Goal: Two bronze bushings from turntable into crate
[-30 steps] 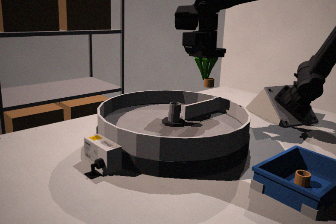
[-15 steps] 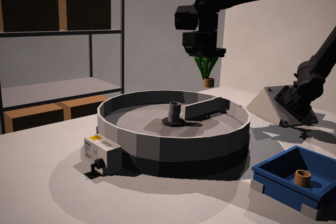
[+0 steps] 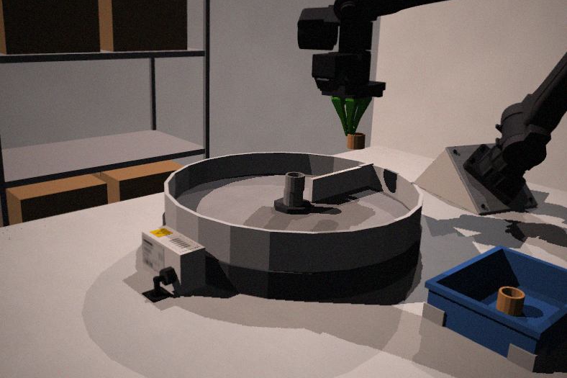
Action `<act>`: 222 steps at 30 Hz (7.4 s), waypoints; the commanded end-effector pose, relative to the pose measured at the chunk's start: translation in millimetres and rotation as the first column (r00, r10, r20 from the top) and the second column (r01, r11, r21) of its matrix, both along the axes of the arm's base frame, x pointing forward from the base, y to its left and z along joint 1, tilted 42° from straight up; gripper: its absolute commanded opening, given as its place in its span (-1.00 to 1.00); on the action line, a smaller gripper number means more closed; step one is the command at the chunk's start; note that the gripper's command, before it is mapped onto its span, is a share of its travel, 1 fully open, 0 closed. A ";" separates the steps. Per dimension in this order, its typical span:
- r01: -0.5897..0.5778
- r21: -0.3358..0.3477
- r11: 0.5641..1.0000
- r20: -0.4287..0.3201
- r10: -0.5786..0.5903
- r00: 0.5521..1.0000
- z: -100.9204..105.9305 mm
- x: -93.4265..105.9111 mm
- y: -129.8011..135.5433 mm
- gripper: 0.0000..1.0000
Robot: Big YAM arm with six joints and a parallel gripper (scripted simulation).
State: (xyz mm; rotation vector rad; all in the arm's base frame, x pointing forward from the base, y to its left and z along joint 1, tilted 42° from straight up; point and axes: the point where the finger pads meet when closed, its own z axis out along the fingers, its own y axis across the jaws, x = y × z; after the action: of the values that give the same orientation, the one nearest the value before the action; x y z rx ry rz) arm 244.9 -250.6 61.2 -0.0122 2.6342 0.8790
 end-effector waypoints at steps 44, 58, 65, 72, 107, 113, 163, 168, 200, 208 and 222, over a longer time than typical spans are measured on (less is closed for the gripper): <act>0.011 -0.027 1.000 0.053 -0.010 0.999 265.5 96.3 257.4 -1.00; 0.034 -0.025 0.999 0.057 -0.032 0.998 271.3 95.0 254.3 -1.00; 0.032 -0.026 0.999 0.058 -0.031 0.998 271.4 95.1 254.3 -1.00; 0.032 -0.026 0.999 0.058 -0.031 0.998 271.4 95.1 254.3 -1.00; 0.034 -0.023 0.999 0.055 -0.033 0.998 276.2 97.1 261.1 -1.00; 0.033 -0.023 0.999 0.056 -0.032 0.998 276.2 97.1 261.1 -1.00; 0.029 -0.007 1.000 0.011 -0.029 1.000 197.8 115.2 309.7 -1.00; 0.029 -0.007 1.000 0.011 -0.029 1.000 197.8 115.2 309.7 -1.00; 0.015 -0.008 1.000 0.019 -0.015 1.000 188.3 110.6 316.3 -1.00; 0.021 -0.007 1.000 0.017 -0.020 1.000 188.0 110.5 314.2 -1.00; 0.021 -0.007 1.000 0.015 -0.020 1.000 187.9 110.1 314.3 -1.00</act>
State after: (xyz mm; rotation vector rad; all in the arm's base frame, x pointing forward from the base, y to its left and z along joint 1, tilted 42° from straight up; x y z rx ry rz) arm 357.3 63.1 241.2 0.0069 2.6450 0.8688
